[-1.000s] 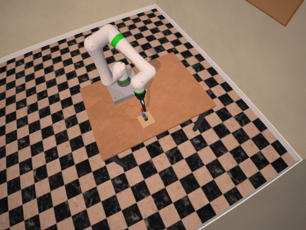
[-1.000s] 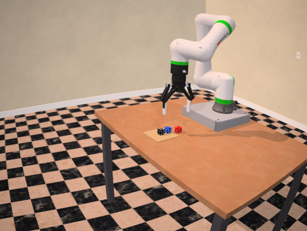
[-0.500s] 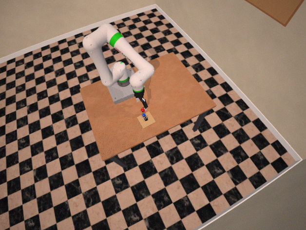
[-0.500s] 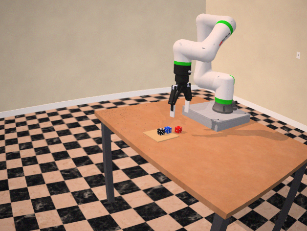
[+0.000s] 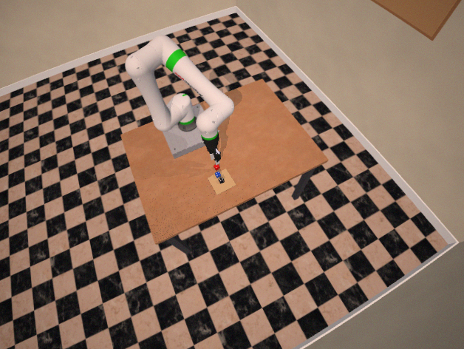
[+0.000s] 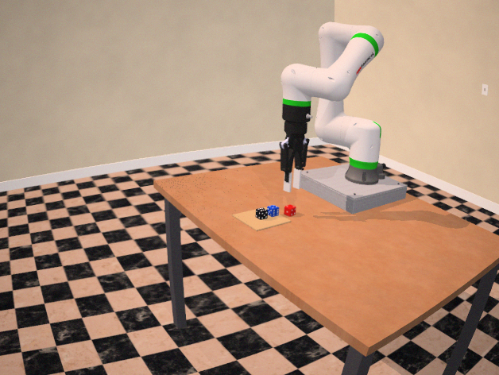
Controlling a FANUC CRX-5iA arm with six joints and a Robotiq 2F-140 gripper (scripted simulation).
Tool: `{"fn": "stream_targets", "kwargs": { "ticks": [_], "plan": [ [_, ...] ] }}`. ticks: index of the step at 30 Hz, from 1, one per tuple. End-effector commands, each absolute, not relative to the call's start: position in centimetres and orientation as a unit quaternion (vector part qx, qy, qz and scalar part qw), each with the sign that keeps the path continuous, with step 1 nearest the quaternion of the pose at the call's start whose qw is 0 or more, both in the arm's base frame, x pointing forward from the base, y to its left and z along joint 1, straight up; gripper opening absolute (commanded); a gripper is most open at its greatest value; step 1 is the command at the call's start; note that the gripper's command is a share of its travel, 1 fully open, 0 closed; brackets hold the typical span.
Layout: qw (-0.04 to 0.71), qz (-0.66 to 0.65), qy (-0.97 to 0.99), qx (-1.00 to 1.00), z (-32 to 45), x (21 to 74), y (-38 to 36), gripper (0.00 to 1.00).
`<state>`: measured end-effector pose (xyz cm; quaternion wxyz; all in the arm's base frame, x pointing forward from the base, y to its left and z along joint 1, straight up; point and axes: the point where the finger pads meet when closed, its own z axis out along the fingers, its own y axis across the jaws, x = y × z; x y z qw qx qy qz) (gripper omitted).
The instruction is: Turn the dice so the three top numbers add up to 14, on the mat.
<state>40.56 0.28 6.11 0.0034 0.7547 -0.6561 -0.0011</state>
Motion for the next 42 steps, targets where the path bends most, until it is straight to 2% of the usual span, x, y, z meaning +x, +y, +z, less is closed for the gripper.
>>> {"fn": "stream_targets", "kwargs": {
  "ticks": [1,42],
  "plan": [
    [0.003,-0.001,-0.656,0.755,6.1,40.6,0.3,0.28],
    [0.003,-0.001,-0.656,0.755,4.6,40.6,0.3,0.28]
  ]
}}
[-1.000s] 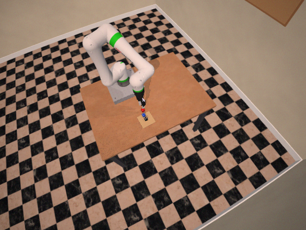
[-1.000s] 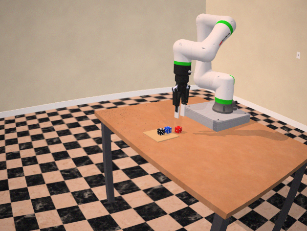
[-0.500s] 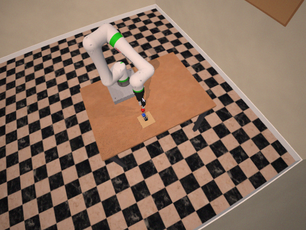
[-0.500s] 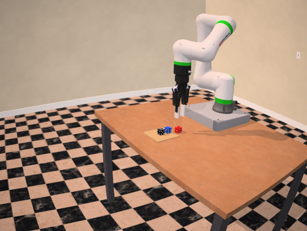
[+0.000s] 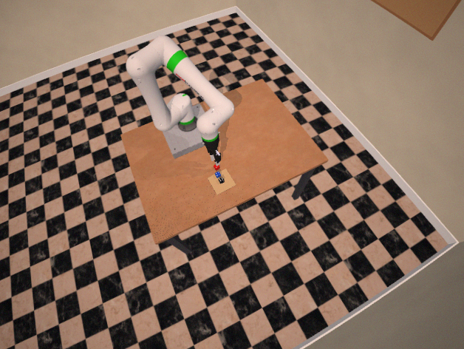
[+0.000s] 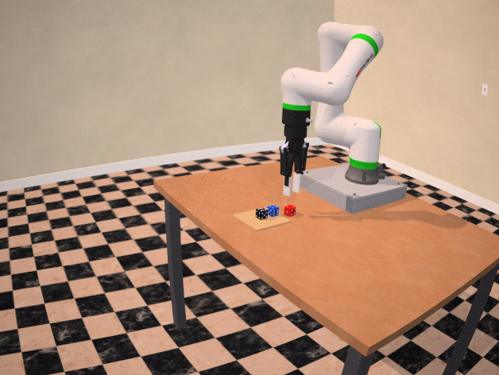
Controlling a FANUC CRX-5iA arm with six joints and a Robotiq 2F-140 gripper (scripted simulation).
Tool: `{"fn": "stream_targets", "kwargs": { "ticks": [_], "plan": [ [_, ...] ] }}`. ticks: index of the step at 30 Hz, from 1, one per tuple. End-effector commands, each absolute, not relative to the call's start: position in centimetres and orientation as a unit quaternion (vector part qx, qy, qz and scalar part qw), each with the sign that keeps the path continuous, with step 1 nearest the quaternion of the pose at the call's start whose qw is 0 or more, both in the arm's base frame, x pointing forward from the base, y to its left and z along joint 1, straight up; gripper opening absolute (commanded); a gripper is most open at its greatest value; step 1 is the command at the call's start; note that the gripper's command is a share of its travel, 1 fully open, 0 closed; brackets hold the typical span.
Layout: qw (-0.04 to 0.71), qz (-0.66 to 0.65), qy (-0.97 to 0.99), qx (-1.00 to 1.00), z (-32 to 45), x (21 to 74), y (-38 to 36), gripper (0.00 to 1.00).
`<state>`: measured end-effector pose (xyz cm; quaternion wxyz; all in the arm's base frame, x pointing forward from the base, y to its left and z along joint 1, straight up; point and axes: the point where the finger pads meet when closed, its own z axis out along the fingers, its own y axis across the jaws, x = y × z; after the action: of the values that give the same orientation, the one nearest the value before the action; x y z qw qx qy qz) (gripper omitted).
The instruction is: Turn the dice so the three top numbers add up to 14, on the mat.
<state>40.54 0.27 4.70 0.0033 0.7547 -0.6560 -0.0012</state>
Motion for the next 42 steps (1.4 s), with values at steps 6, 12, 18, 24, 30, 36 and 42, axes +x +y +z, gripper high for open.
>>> {"fn": "stream_targets", "kwargs": {
  "ticks": [6,12,18,24,30,36,42],
  "plan": [
    [0.003,-0.001,-0.656,0.755,3.7,40.6,0.3,0.28],
    [0.003,-0.001,-0.656,0.755,2.7,40.6,0.3,0.28],
    [0.003,-0.001,-0.656,0.755,2.1,40.6,0.3,0.28],
    [0.003,-0.001,-0.656,0.755,1.5,40.5,0.2,0.28],
    [0.003,-0.001,-0.656,0.755,1.1,40.5,0.2,0.28],
    [0.003,-0.001,-0.656,0.755,1.0,40.5,0.2,0.28],
    [0.003,-0.001,-0.656,0.755,0.9,40.5,0.2,0.28]
  ]
}}
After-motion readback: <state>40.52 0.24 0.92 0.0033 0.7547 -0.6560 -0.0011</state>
